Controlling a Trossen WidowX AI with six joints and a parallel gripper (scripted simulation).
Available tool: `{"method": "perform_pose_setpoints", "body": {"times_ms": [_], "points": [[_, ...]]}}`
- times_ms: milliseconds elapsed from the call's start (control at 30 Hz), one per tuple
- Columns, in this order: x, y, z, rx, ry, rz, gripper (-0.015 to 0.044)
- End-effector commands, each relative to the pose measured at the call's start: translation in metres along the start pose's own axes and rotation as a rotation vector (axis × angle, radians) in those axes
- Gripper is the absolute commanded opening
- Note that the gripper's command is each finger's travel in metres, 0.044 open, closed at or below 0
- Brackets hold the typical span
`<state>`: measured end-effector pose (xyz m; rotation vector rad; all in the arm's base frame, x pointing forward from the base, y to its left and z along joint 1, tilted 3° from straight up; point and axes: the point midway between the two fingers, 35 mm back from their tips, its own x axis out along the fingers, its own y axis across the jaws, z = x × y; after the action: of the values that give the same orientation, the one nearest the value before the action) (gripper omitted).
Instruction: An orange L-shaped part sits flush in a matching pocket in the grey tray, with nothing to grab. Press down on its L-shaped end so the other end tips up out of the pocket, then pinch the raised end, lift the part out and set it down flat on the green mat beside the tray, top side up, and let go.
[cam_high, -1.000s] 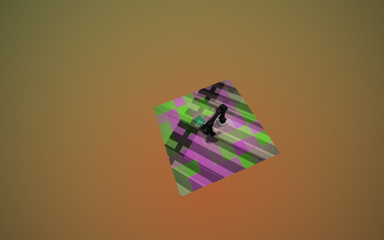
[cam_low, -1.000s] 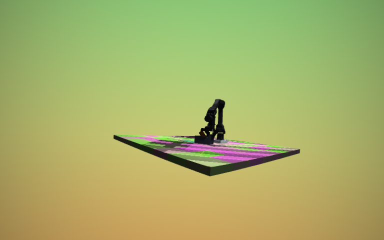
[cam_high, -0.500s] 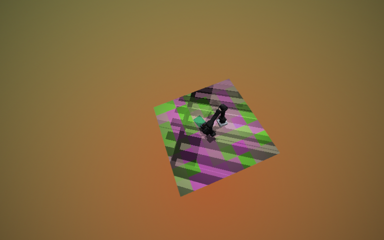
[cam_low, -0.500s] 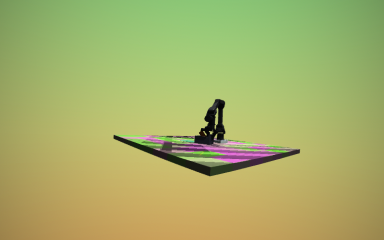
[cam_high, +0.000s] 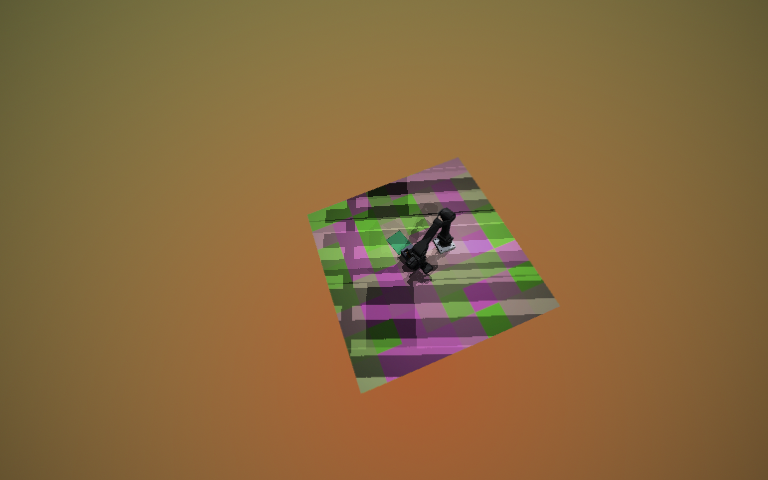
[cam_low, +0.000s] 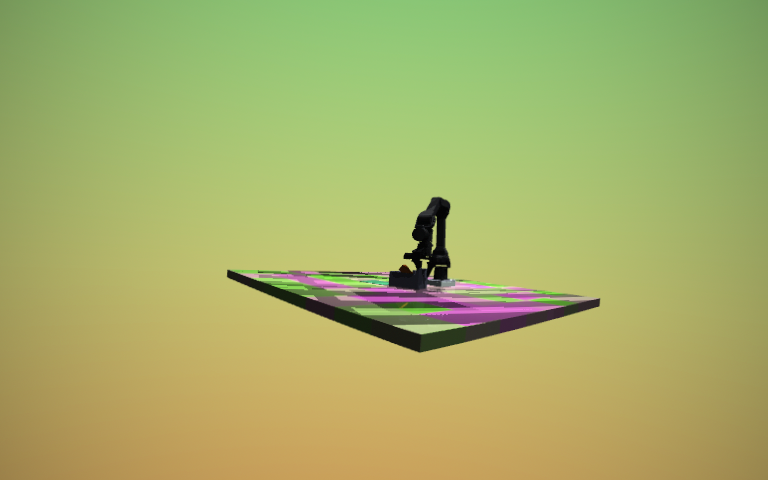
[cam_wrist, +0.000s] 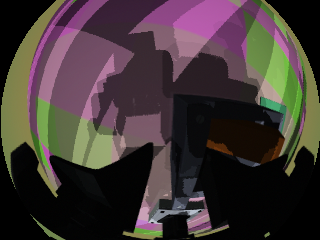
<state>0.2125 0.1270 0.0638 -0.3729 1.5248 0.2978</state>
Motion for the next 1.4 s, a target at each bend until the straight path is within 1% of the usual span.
{"method": "perform_pose_setpoints", "body": {"times_ms": [0, 133, 233, 1300, 1367], "points": [[-0.027, -0.002, 0.005, 0.005, -0.016, -0.002, 0.0180], [-0.075, -0.008, 0.003, 0.005, -0.016, -0.002, 0.0180], [-0.092, -0.011, 0.000, 0.005, -0.015, -0.002, 0.0180], [-0.088, -0.010, 0.000, 0.010, -0.012, 0.001, 0.0180], [-0.089, -0.012, 0.001, 0.066, -0.012, 0.001, 0.0233]]}}
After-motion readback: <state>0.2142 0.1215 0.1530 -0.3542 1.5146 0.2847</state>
